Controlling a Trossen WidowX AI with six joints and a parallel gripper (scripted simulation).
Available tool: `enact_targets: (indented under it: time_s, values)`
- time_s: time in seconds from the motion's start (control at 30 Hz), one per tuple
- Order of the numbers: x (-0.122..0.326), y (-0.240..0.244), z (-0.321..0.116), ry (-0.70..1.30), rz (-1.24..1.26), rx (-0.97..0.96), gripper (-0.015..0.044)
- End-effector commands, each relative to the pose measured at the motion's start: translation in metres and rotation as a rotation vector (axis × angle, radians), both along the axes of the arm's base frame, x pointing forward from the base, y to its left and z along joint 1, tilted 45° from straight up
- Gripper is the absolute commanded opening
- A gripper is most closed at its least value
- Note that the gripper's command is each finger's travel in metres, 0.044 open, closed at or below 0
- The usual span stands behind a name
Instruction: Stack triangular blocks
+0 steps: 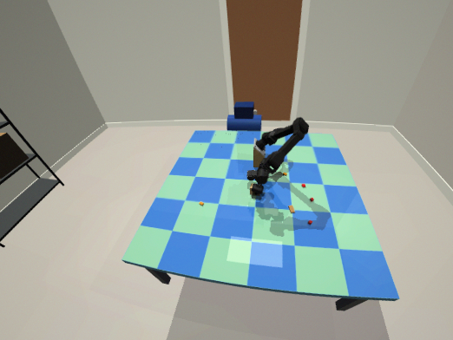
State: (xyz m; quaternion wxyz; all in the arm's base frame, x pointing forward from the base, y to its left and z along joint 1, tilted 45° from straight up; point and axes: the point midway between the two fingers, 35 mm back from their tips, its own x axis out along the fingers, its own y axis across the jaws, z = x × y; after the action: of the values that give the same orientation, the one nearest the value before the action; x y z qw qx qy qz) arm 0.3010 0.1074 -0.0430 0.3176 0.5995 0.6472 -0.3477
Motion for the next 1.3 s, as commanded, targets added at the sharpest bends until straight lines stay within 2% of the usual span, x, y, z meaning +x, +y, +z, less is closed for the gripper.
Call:
enact_targets:
  time_s: [0.0,0.13,0.33,0.4,1.27]
  values:
    - [0.0,0.0,0.0,0.0,0.0,0.0,0.044]
    - [0.003,-0.007,0.009,-0.001,0.0,-0.002,0.044]
    - [0.01,-0.056,0.082,-0.001,0.0,-0.004,0.044]
    - [0.009,-0.062,0.091,0.0,0.0,-0.004,0.044]
    - [0.012,-0.06,0.086,-0.003,-0.012,0.0,0.044]
